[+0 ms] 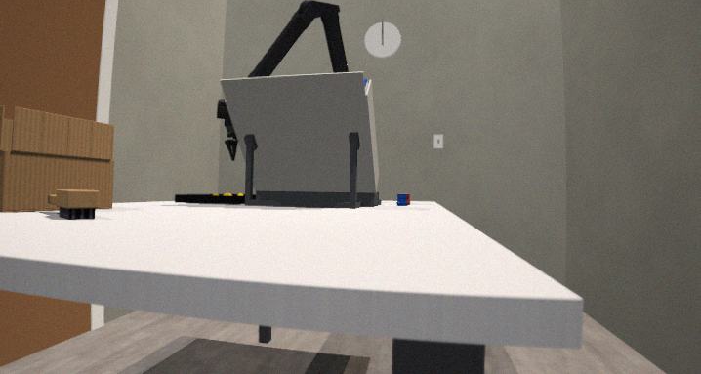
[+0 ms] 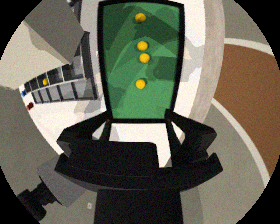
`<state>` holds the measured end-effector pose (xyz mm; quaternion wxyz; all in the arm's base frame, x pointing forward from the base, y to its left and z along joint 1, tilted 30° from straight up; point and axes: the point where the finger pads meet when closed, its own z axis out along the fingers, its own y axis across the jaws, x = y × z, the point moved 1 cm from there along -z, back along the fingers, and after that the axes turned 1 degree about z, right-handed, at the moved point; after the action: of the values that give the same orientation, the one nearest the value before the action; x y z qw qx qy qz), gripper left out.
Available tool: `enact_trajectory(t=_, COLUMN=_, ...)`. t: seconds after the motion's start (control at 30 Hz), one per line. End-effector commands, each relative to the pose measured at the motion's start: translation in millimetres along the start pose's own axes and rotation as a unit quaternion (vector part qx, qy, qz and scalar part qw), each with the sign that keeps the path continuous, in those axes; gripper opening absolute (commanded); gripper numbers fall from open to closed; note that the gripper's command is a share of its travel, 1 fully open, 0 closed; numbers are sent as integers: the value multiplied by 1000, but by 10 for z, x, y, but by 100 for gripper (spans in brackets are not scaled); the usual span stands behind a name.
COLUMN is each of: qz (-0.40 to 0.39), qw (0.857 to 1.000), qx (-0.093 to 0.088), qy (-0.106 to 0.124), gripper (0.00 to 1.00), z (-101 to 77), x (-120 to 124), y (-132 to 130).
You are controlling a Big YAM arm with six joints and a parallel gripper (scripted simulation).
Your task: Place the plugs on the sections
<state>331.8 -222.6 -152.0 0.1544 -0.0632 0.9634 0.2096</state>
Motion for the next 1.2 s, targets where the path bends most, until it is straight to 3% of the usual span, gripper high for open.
enact_trajectory(t=0.0, qz=3, qw=1000, qx=3, qy=-2, gripper=80, z=21, x=31, y=-154)
enact_trajectory(t=0.63, qz=4, qw=1000, qx=3, qy=-2, gripper=80, z=32, x=57, y=-187)
enact_trajectory(t=1.13, qz=3, qw=1000, qx=3, qy=-2, gripper=80, z=1142, x=-2, y=-109)
enact_trajectory(t=1.17, qz=3, qw=1000, qx=3, qy=-2, gripper=80, z=1142, x=-2, y=-109)
